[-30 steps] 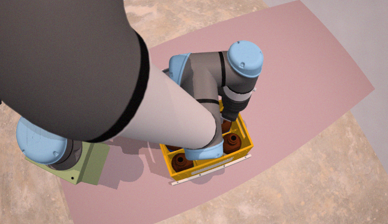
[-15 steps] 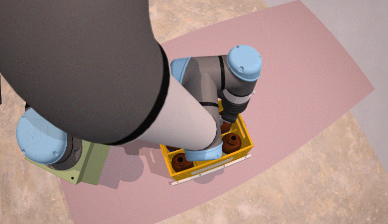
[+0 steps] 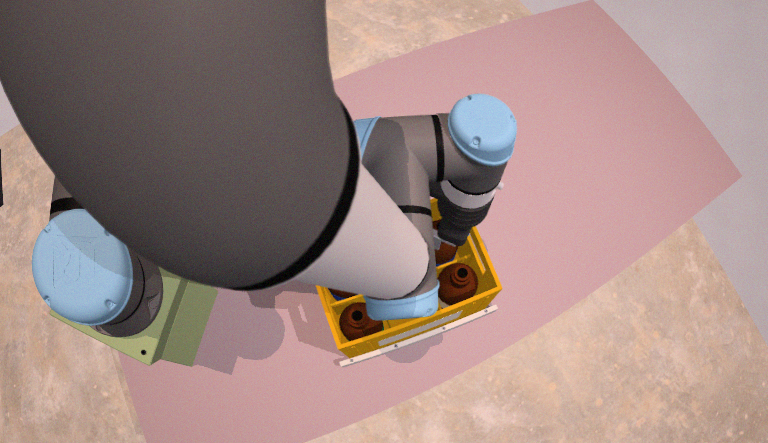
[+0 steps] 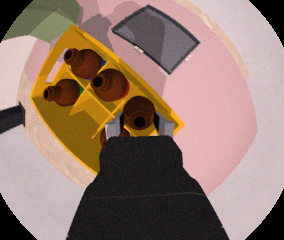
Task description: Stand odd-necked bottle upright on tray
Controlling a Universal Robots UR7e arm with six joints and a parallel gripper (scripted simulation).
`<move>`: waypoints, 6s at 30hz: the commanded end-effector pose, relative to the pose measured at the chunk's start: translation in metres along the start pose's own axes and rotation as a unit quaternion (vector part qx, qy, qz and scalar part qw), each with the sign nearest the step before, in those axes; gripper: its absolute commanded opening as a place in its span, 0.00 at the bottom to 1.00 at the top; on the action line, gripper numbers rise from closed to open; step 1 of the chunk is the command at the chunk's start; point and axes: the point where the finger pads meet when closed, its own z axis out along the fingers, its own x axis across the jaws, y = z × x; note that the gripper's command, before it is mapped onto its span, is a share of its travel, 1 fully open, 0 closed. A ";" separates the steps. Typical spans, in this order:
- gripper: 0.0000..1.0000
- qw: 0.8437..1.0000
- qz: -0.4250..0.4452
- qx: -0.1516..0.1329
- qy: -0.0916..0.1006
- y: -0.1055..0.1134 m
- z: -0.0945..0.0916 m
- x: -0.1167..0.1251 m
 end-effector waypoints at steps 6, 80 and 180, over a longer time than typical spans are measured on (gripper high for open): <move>1.00 1.000 0.001 -0.003 0.001 0.003 0.001 0.001; 0.00 1.000 0.001 -0.002 0.001 0.003 0.001 0.001; 1.00 1.000 0.001 -0.004 0.002 0.003 -0.075 0.002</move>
